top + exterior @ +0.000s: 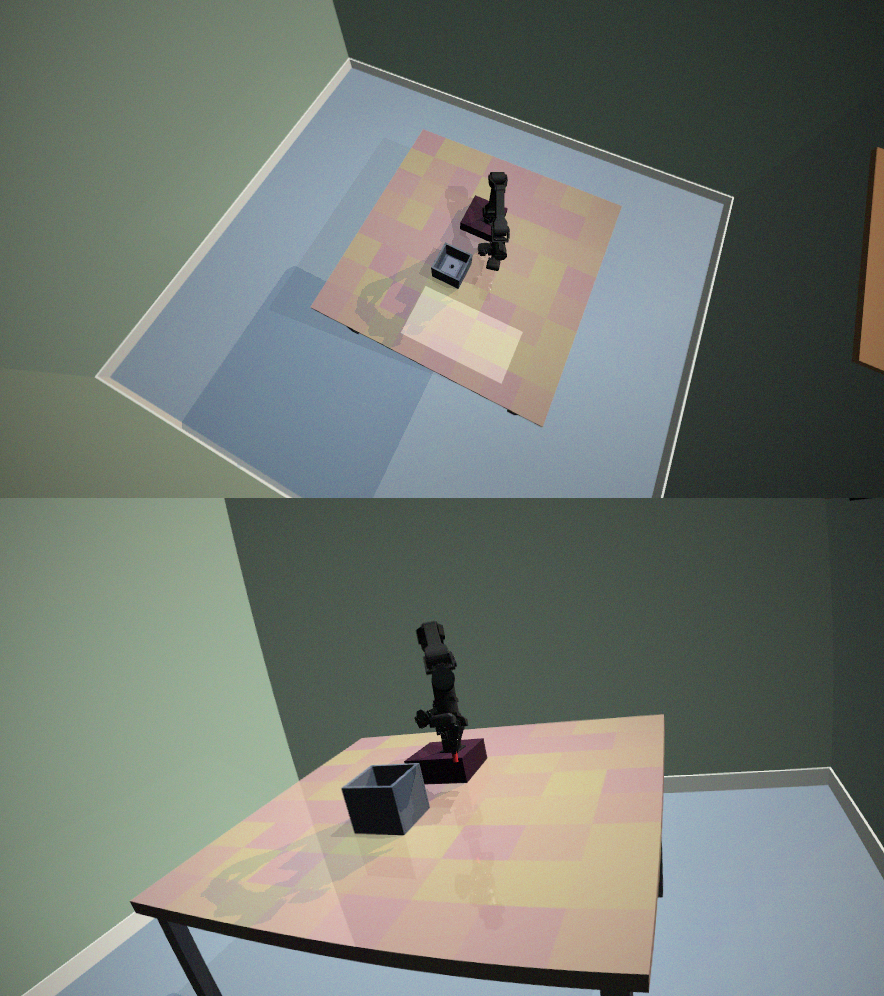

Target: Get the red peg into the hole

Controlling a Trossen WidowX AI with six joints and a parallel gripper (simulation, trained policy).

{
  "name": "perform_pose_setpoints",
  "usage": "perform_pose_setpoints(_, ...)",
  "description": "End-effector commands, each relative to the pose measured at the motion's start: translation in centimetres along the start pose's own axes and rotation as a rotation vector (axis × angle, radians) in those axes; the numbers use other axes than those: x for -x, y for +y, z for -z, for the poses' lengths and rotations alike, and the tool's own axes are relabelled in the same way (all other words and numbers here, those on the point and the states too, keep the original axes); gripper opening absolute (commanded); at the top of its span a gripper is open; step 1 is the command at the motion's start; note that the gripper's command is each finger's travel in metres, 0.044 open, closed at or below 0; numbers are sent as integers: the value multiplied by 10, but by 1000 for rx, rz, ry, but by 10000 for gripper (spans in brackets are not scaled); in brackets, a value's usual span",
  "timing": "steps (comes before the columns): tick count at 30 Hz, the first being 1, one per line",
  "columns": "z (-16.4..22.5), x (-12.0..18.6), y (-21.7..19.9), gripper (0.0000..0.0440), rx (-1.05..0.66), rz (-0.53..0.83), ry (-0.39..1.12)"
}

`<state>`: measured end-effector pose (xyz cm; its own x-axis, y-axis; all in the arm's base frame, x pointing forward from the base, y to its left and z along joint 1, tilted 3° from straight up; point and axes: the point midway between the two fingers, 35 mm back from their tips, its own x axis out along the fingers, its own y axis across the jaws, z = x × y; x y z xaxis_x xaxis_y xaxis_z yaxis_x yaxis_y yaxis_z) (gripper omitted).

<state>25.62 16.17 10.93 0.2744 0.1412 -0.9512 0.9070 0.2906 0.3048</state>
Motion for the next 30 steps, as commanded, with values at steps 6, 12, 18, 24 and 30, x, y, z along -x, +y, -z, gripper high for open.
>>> perform_pose_setpoints(6,-33,18,17,0,-2,-27,-63)
perform_pose_setpoints(12,-58,24,23,0,-15,-21,-104)
perform_pose_setpoints(18,-81,26,24,0,-29,0,-137)
perform_pose_setpoints(24,-102,26,23,0,-41,31,-158)
perform_pose_setpoints(30,-121,24,21,0,-49,65,-170)
